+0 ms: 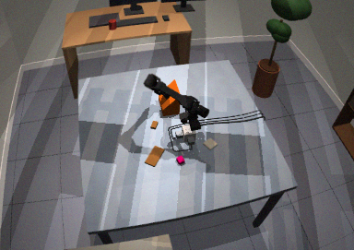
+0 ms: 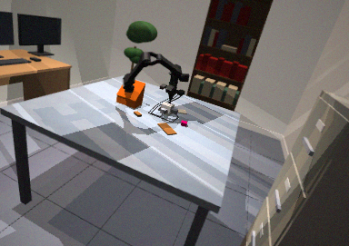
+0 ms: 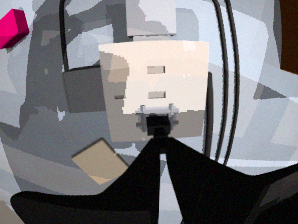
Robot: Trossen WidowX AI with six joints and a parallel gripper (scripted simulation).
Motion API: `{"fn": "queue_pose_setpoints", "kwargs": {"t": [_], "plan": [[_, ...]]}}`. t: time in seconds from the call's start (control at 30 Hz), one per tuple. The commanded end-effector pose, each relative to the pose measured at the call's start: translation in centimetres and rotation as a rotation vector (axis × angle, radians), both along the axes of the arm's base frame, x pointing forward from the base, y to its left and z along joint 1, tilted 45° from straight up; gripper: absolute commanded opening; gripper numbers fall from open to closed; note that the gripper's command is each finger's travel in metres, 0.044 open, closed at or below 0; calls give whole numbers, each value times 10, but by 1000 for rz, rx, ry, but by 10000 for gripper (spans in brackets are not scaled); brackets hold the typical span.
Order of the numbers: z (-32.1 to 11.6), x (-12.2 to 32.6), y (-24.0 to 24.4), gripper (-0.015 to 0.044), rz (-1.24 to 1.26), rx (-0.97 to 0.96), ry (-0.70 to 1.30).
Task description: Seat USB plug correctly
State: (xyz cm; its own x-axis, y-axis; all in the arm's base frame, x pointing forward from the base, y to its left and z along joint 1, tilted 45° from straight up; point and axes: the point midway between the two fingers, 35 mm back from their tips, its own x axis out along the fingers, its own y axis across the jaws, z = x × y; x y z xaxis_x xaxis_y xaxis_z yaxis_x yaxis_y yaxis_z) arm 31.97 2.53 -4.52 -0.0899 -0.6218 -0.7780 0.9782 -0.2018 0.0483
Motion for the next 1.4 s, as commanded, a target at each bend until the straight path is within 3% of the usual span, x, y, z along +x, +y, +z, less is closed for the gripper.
{"fn": "queue_pose_setpoints", "kwargs": {"t": [0.0, 0.47, 0.6, 1.37], "plan": [[-1, 0, -3, 0, 0, -7, 3], [-1, 0, -3, 0, 0, -7, 3], [0, 0, 0, 95, 0, 0, -1], [3, 1, 4, 95, 0, 0, 0]]}}
